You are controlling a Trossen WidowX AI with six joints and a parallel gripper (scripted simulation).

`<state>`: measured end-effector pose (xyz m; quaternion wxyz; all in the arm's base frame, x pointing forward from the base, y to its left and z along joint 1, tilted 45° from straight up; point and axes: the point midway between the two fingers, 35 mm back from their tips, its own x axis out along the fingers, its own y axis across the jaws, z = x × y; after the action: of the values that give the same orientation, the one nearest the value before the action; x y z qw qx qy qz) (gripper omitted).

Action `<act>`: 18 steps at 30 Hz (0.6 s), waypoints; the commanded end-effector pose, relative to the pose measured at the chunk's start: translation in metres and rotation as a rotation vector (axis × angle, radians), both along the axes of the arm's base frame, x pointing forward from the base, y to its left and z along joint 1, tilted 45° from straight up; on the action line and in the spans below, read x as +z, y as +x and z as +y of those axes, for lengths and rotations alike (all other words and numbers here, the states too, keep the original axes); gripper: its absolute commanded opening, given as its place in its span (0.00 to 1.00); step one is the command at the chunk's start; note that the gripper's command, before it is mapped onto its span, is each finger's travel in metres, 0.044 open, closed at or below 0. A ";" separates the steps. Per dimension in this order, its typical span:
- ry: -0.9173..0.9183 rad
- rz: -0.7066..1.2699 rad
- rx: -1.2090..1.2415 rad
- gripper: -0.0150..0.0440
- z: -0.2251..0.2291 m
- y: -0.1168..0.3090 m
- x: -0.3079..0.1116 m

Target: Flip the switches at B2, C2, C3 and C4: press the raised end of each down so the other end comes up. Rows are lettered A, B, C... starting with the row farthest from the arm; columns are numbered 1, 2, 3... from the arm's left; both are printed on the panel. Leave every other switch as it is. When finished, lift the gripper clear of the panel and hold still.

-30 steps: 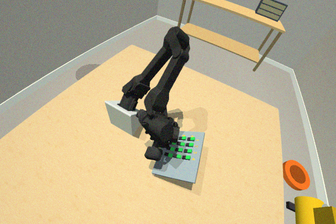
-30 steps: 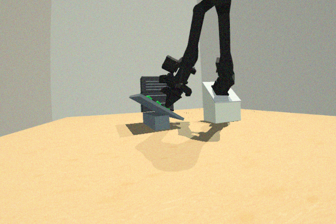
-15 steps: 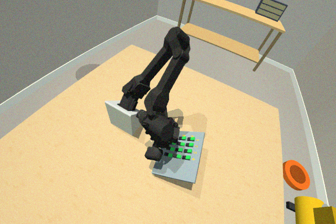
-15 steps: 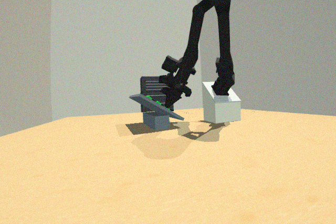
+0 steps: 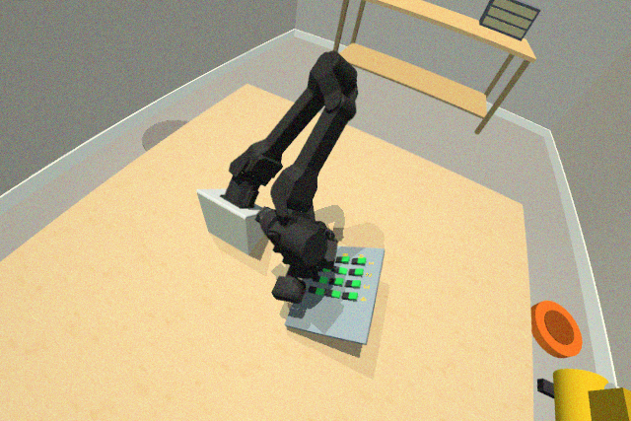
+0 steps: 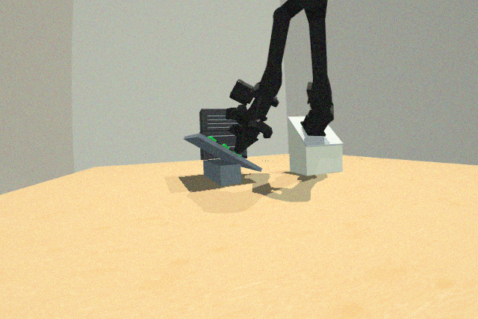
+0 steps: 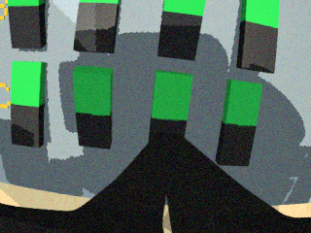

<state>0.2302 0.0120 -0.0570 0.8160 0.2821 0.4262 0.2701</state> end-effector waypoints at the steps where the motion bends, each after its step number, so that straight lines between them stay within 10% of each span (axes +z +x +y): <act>1: 0.001 0.002 0.001 0.25 0.001 0.000 0.000; 18: -0.016 0.012 0.004 0.25 -0.015 -0.006 0.005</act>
<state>0.2255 0.0099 -0.0560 0.8107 0.2831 0.4334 0.2733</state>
